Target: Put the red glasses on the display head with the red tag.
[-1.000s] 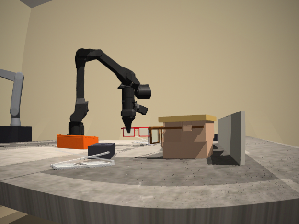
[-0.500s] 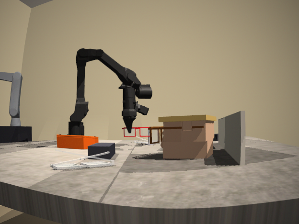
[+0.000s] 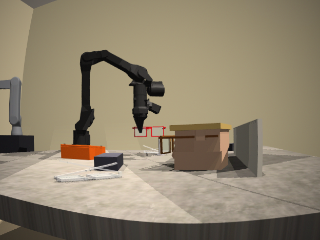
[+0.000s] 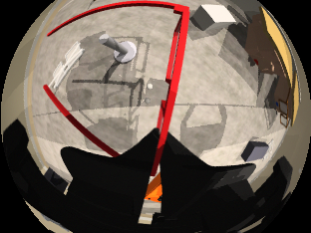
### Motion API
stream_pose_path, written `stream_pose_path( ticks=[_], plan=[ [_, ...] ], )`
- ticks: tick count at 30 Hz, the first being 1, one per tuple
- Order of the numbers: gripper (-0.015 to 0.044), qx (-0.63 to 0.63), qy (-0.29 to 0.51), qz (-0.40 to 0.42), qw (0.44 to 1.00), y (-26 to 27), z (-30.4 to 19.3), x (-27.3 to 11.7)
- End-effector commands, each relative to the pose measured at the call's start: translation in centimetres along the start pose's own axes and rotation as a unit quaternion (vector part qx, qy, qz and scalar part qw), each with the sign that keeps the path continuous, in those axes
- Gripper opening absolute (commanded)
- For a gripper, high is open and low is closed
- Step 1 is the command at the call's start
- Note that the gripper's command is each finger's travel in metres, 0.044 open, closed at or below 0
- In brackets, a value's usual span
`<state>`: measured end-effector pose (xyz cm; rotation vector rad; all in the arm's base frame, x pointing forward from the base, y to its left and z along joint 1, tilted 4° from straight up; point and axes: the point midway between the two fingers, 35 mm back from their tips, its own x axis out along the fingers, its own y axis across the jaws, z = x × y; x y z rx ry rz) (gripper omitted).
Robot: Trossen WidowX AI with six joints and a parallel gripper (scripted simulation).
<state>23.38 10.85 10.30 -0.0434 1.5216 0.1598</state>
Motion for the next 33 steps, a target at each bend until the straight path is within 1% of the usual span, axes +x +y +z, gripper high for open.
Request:
stream_pose_path(
  ticks=[1, 8, 24, 29, 33],
  plan=[
    [0.0000, -0.002, -0.001, 0.000, 1.000, -0.1, 0.0, -1.9],
    [0.0000, -0.002, -0.001, 0.000, 1.000, 0.1, 0.7, -2.0],
    [0.0000, -0.002, -0.004, 0.000, 1.000, 1.6, 6.8, -2.1],
    [0.0000, -0.002, -0.004, 0.000, 1.000, 1.7, 7.1, -2.0],
    [0.0000, -0.002, -0.004, 0.000, 1.000, 1.7, 7.2, -0.9]
  ],
)
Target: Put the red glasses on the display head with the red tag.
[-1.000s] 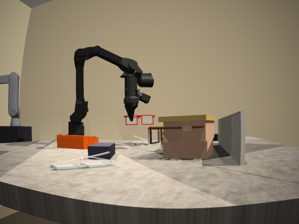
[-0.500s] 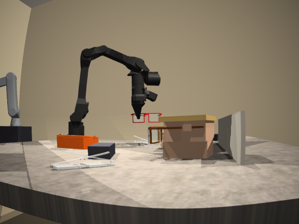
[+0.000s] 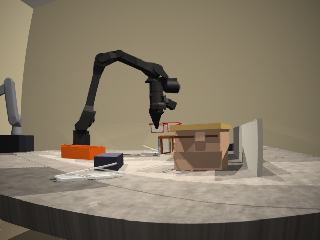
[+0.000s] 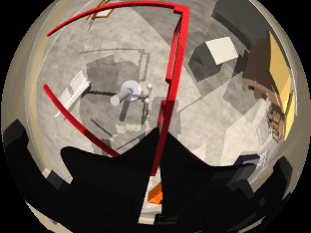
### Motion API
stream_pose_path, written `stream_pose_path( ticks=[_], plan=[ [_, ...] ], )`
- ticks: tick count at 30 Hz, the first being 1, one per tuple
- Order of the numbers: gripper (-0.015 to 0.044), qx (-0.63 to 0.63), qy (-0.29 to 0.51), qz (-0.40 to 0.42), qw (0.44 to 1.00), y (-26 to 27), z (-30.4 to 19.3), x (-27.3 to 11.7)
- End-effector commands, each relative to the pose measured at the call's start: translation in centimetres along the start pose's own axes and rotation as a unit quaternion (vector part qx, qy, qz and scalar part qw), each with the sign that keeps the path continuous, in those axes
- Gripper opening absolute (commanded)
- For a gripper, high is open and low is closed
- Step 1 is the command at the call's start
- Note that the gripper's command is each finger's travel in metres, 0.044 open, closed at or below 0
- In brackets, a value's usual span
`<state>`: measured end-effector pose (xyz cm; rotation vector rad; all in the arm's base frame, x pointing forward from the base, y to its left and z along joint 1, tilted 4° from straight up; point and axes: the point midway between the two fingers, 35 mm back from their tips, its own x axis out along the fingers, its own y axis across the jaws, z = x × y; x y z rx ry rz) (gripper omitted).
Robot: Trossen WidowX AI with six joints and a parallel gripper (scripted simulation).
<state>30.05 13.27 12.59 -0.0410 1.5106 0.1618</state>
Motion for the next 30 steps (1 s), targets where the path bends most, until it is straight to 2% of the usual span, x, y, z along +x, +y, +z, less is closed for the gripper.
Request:
stream_pose_path(
  ticks=[1, 10, 30],
  plan=[
    [0.0000, -0.002, 0.002, -0.001, 1.000, 0.0, 0.2, 1.4],
    [0.0000, -0.002, 0.002, -0.001, 1.000, 0.0, 0.0, 5.7],
    [0.0000, -0.002, 0.002, -0.001, 1.000, -0.6, 1.0, 5.8]
  ],
)
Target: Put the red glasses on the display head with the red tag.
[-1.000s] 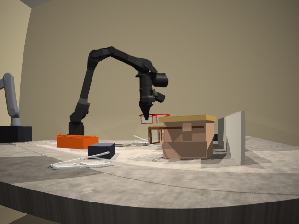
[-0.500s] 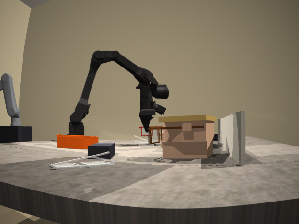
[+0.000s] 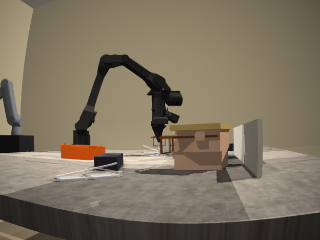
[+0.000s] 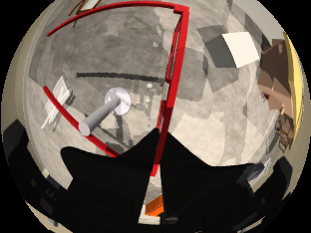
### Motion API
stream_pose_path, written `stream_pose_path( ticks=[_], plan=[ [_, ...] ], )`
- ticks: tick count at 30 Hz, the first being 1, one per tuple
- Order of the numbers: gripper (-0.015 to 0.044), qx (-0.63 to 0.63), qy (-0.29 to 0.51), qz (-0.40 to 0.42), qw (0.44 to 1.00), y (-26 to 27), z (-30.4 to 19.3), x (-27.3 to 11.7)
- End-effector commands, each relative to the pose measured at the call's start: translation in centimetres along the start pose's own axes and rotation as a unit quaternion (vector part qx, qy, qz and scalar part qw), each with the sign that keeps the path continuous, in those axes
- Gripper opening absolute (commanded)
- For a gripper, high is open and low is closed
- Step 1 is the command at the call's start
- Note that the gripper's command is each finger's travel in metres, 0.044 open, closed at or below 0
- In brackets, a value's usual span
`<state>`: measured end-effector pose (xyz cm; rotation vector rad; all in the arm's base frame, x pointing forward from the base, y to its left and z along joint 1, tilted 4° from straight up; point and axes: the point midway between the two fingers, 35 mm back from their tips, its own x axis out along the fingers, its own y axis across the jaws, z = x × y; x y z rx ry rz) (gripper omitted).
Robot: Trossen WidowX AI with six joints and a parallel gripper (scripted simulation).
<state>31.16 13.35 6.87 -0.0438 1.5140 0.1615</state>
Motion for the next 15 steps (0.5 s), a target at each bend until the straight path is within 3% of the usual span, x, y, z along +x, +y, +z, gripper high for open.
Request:
stream_pose_path(
  ticks=[1, 15],
  plan=[
    [0.0000, -0.001, 0.000, 0.000, 1.000, -0.13, 0.28, -0.01],
    [0.0000, -0.001, -0.001, 0.000, 1.000, -0.58, 1.11, -0.02]
  ],
)
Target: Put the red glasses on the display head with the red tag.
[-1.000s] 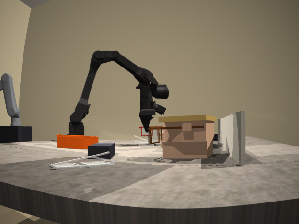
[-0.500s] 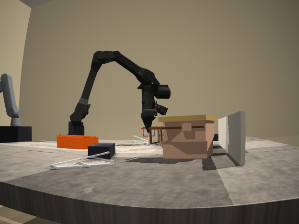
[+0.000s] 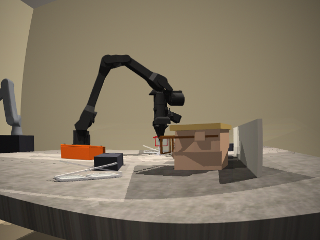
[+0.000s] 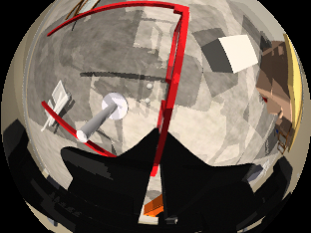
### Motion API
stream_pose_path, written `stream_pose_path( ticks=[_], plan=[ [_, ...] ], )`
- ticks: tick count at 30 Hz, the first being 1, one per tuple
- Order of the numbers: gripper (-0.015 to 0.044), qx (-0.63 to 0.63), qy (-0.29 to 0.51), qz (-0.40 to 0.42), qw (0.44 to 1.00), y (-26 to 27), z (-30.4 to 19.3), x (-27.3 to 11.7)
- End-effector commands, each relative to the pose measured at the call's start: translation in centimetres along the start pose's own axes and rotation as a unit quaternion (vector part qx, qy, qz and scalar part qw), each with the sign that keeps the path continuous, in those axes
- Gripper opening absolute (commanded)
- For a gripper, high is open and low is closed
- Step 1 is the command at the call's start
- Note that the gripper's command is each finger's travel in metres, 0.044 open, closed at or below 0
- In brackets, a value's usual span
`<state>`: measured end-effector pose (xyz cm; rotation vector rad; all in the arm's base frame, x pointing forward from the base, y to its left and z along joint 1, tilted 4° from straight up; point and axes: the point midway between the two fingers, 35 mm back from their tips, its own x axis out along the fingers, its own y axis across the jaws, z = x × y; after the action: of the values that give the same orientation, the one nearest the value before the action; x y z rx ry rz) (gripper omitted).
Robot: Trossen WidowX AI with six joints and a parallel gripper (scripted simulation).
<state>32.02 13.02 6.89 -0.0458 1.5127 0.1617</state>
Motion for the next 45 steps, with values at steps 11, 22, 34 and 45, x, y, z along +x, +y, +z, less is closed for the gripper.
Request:
stream_pose_path(
  ticks=[11, 22, 34, 45],
  plan=[
    [0.0000, -0.001, 0.000, 0.000, 1.000, -0.4, 0.9, 0.0],
    [0.0000, -0.001, -0.001, 0.000, 1.000, -0.6, 1.5, 0.0],
    [0.0000, -0.001, -0.001, 0.000, 1.000, -0.7, 2.1, 0.0],
    [0.0000, -0.001, -0.001, 0.000, 1.000, -0.8, 2.5, -0.1]
  ],
)
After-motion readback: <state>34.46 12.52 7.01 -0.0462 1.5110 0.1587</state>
